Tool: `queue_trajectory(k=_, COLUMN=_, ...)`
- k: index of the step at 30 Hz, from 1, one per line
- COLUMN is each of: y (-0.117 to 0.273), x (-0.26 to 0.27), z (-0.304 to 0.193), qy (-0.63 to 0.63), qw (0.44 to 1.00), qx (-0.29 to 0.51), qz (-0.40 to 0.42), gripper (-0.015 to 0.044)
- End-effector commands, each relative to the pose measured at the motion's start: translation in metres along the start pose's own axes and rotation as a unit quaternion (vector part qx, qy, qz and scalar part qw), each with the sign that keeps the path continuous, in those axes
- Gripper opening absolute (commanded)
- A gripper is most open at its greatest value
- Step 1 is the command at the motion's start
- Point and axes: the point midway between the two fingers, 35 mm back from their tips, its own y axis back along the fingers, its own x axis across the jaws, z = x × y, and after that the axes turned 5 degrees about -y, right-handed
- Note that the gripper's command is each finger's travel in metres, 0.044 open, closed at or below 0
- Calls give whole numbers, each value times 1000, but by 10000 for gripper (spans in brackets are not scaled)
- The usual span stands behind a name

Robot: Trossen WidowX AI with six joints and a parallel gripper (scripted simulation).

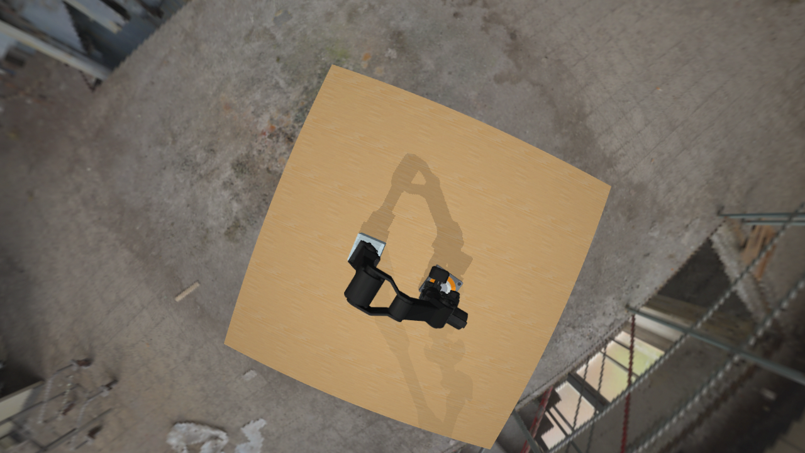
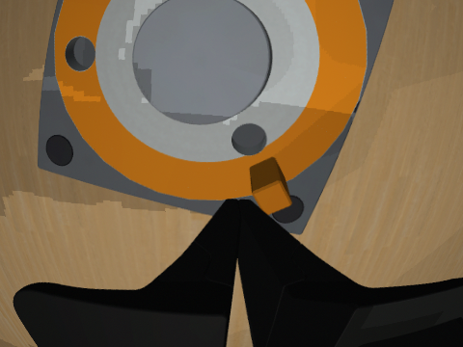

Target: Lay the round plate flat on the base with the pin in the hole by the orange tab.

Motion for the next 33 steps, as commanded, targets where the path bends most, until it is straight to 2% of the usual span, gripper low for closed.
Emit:
queue_trajectory(k=1, y=0, x=-7, z=5, qy=-2, qw=1000, qx=-2, qz=-4, gripper=0)
queue_trajectory(k=33, y=5, x=-27, z=24, qy=-2, qw=1000, qx=-3, qz=-4, gripper=0)
